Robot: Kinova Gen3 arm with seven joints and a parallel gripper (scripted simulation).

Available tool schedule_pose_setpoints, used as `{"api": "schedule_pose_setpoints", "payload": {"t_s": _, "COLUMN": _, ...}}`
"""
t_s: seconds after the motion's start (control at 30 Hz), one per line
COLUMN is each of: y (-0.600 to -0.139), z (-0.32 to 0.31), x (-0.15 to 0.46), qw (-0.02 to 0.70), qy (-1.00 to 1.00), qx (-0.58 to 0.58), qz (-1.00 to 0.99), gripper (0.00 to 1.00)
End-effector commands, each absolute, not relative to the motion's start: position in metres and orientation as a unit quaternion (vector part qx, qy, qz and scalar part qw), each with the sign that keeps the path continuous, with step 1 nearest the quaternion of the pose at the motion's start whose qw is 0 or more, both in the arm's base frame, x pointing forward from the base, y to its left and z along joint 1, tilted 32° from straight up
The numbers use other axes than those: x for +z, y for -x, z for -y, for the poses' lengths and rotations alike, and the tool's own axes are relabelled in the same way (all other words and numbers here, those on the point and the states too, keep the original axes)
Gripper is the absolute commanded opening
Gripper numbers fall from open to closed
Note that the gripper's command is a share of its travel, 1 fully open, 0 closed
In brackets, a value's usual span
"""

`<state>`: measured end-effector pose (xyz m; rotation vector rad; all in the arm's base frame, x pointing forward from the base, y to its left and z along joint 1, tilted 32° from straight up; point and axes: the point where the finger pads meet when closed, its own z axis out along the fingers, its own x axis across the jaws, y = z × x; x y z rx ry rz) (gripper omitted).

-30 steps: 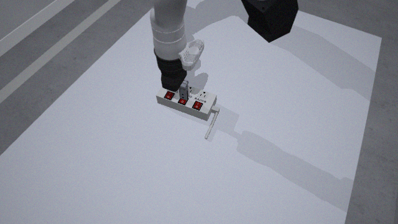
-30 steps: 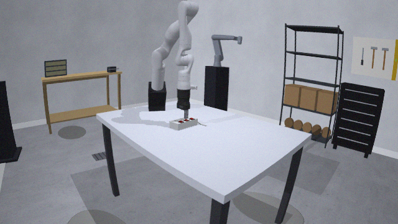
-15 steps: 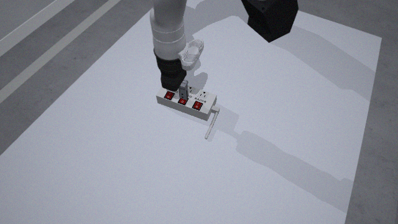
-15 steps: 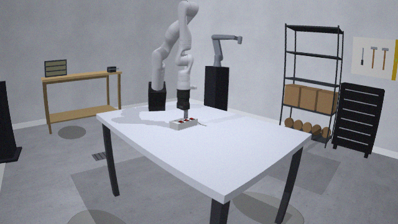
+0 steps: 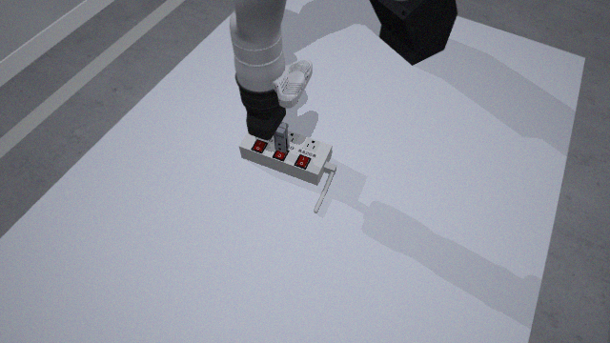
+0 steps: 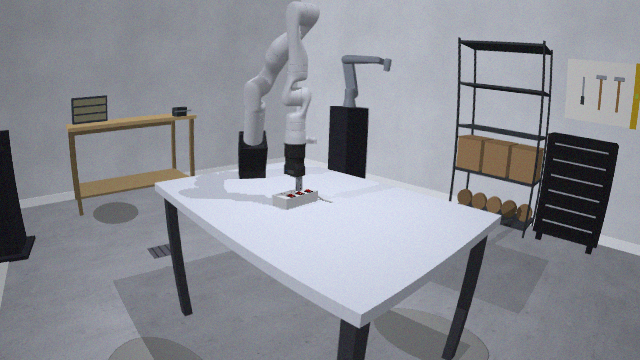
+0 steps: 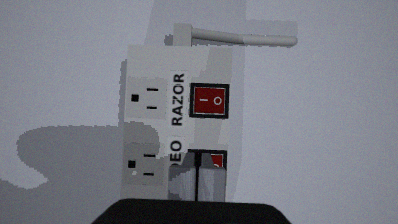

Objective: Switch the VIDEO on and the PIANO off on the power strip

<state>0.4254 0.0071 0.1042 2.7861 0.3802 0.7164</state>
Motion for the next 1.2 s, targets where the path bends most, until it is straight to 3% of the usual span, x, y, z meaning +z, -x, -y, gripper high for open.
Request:
{"api": "schedule_pose_setpoints", "payload": {"t_s": 0.0, "y": -0.4255, "z": -0.0073, "x": 0.1046, "qw": 0.119, "qy": -0.953, "qx": 0.246, "qz": -0.130, "gripper": 0.00}}
{"api": "schedule_pose_setpoints", "payload": {"t_s": 1.17, "y": -0.4288, "z": -0.0062, "x": 0.0990, "qw": 0.120, "qy": -0.953, "qx": 0.246, "qz": -0.130, "gripper": 0.00}}
